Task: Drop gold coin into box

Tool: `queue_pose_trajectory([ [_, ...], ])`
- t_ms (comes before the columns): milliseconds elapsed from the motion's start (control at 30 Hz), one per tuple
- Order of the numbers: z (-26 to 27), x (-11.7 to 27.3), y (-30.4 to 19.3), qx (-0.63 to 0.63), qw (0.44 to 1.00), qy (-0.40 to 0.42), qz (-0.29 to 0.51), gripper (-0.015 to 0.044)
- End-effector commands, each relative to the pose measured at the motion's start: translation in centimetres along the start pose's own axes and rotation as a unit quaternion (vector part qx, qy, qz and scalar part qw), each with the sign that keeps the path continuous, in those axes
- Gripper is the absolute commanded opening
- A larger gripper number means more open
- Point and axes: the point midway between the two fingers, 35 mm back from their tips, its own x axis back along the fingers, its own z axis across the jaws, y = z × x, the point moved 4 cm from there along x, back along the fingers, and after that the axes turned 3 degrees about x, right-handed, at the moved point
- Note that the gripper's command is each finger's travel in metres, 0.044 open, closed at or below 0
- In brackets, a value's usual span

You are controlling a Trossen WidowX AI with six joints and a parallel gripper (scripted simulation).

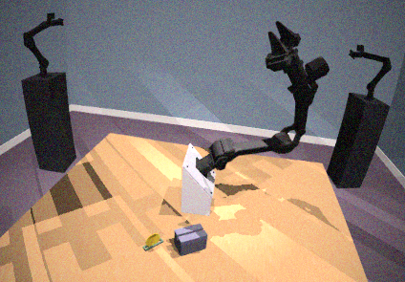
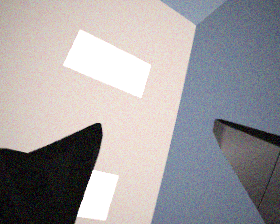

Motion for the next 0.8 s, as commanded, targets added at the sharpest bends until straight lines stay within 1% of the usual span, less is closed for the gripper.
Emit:
queue_pose_trajectory([
  [0, -0.1, -0.1, 0.0, 0.003, 1.0, -0.002, -0.001, 0.0374],
  [100, -1.6, -1.1, 0.5, 0.042, 0.999, -0.028, -0.01, 0.0295],
  [267, -6.0, -3.6, 1.8, 0.152, 0.982, -0.105, -0.028, 0.0164],
  [367, -8.6, -4.9, 2.7, 0.204, 0.966, -0.152, -0.036, 0.0161],
  [533, -15.3, -6.9, 5.5, 0.321, 0.908, -0.267, -0.047, 0.0161],
  [667, -18.0, -7.3, 6.7, 0.369, 0.873, -0.316, -0.039, 0.0161],
  [767, -22.2, -7.7, 8.3, 0.44, 0.808, -0.391, -0.007, 0.0161],
])
